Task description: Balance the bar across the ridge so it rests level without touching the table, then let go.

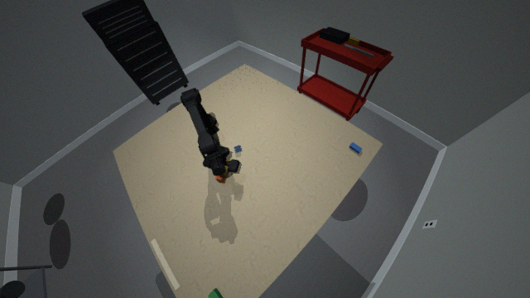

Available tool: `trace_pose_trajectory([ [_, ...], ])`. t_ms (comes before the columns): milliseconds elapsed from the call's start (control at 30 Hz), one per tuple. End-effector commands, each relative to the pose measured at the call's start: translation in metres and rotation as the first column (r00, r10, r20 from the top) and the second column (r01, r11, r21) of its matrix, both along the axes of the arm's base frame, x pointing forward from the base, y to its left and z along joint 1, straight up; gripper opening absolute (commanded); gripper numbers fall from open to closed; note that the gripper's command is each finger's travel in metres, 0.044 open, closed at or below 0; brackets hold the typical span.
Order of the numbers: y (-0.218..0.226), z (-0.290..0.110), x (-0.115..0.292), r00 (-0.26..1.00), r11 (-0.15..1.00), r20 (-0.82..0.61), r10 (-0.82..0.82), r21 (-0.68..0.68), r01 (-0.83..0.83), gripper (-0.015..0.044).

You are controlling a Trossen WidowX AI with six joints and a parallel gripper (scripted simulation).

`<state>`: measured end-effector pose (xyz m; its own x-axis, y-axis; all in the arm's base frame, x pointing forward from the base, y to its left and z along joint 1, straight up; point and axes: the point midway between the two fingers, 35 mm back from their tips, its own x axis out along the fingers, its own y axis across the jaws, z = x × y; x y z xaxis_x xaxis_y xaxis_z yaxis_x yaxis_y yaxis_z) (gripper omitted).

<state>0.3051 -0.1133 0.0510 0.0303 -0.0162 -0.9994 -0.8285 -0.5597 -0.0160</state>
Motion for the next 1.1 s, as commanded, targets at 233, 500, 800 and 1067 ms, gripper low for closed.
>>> trace_pose_trajectory([
  [233,0.0,-0.001,-0.001,1.0,1.0,-0.002,0.0,0.001,0.0,0.0289],
  [500,0.0,-0.001,-0.001,1.0,1.0,-0.002,0.0,0.001,0.0,0.0137],
  [800,0.0,0.008,0.0,1.0,1.0,-0.002,0.0,0.001,0.0,0.0],
  [1067,0.0,0.028,0.002,1.0,1.0,-0.001,0.001,0.002,-0.001,0.0],
])
